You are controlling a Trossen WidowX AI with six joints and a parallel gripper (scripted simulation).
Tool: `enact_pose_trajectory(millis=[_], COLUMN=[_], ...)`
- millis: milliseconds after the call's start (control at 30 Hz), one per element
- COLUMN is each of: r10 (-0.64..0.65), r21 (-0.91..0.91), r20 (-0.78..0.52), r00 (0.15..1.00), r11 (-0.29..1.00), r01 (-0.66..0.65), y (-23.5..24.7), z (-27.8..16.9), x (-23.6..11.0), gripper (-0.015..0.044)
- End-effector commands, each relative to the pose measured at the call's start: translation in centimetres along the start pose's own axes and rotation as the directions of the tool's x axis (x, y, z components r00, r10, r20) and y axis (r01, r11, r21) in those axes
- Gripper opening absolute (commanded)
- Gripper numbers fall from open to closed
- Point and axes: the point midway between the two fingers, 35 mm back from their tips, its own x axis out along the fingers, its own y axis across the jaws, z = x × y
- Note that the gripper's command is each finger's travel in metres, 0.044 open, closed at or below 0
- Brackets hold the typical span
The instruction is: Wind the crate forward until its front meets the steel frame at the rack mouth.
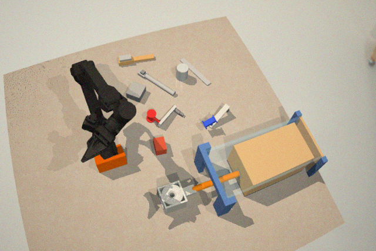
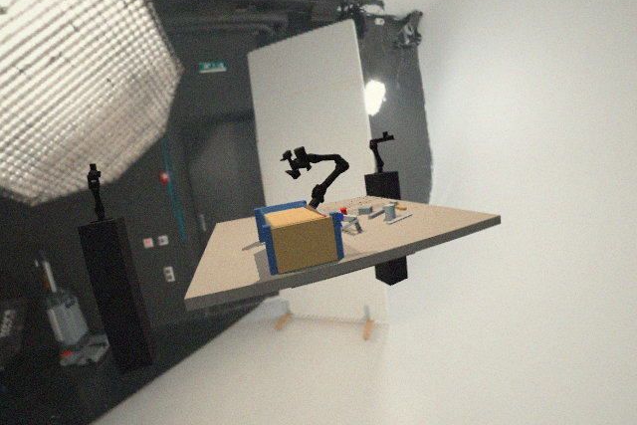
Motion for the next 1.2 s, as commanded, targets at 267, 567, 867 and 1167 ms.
enact_pose_trajectory(millis=[267,567,867,1167], r10=[0.041,-0.106,-0.355,-0.64], r21=[-0.594,-0.611,-0.168,0.445], r20=[-0.498,-0.791,-0.874,-0.76], r00=[0.866,0.602,0.333,0.111], r11=[0.712,0.105,-0.423,-0.637], r01=[-0.375,-0.785,-0.89,-0.63], y=[1.5,-1.1,-6.3,-13.1], z=[-9.7,-15.7,-17.9,-16.6], x=[-7.5,-16.8,-26.0,-34.4], gripper=[0.044,0.044,0.044,0.044])
